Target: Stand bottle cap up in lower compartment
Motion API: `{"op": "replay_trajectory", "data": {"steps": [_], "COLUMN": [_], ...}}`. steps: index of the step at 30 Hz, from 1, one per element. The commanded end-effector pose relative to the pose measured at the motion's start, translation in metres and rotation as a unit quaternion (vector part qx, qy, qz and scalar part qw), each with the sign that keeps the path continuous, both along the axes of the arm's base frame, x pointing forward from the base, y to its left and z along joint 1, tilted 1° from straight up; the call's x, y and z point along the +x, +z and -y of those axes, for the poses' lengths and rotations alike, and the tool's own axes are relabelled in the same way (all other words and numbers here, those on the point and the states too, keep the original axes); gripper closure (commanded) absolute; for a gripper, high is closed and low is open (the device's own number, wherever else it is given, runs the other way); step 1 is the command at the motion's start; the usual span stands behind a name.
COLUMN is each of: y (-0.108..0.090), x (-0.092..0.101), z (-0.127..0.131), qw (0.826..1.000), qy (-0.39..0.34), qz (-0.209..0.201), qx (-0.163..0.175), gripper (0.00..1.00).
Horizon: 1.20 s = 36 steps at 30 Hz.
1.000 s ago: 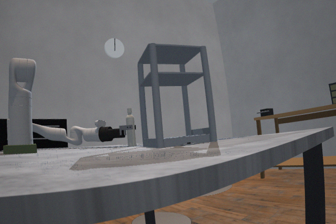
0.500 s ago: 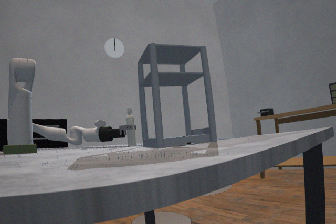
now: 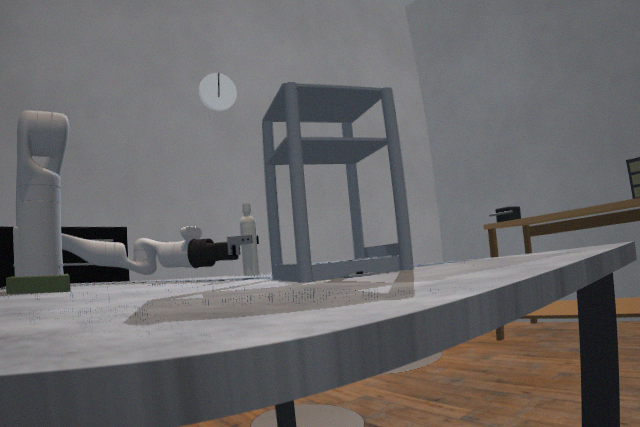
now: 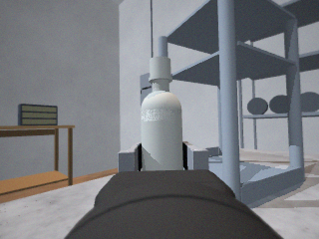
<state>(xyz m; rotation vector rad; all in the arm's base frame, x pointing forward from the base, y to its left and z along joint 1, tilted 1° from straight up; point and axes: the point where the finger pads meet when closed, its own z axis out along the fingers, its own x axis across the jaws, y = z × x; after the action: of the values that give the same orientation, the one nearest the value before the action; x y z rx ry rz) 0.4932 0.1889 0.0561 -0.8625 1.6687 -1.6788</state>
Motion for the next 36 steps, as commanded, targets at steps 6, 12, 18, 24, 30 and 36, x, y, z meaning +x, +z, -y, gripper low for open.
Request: {"op": "replay_trajectory", "data": {"steps": [6,12,18,24,30,36], "y": [0.022,0.033,0.045,0.048,0.048,0.048], "x": [0.0,0.0,0.0,0.0,0.0,0.0], "z": [0.0,0.0,-0.001,-0.001,-0.001,-0.001], "qw": [1.0,1.0,1.0,1.0,1.0,1.0], "qy": [-0.001,-0.001,-0.001,-0.001,-0.001,-0.001], "qz": [0.001,0.001,0.001,0.001,0.001,0.001], "qx": [0.003,0.003,0.003,0.003,0.003,0.003], "gripper": [1.0,1.0,1.0,1.0,1.0,1.0]}}
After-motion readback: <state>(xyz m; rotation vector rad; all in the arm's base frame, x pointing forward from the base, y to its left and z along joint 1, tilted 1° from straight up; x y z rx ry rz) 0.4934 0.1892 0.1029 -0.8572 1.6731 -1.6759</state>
